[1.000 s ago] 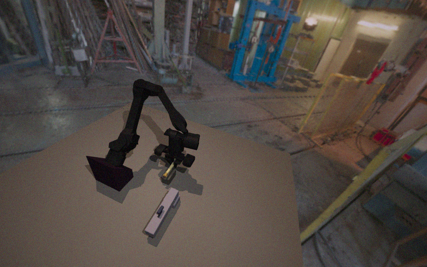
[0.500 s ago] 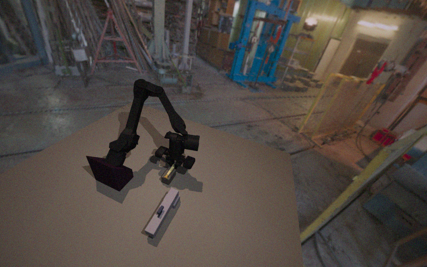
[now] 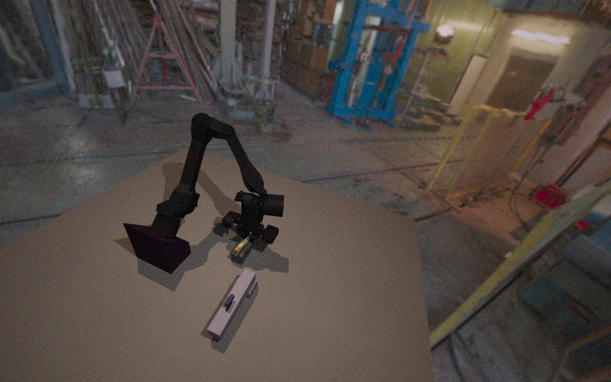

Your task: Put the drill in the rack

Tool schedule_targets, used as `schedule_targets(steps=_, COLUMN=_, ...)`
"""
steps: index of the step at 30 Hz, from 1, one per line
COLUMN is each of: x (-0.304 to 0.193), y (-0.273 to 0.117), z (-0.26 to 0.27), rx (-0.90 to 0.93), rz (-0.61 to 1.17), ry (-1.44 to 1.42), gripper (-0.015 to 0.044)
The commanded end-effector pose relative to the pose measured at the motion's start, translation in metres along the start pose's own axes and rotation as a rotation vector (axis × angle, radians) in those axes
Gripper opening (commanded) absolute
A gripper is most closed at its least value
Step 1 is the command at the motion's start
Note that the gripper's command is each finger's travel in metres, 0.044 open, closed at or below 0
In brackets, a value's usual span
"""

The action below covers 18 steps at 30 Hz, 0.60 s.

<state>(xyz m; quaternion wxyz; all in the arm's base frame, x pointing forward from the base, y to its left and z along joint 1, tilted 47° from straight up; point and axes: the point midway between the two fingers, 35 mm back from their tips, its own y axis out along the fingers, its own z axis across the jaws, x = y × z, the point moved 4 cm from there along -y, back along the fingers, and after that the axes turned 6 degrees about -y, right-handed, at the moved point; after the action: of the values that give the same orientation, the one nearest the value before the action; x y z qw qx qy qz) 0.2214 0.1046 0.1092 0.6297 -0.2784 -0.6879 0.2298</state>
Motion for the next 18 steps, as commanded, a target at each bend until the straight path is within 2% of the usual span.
schedule_targets(steps=1, x=-0.0046, y=0.0054, z=0.0017, rx=0.009, rz=0.010, ry=0.001, gripper=0.0000)
schedule_targets(steps=18, x=-0.0067, y=0.0046, z=0.0022, rx=0.009, rz=0.010, ry=0.001, gripper=0.0000)
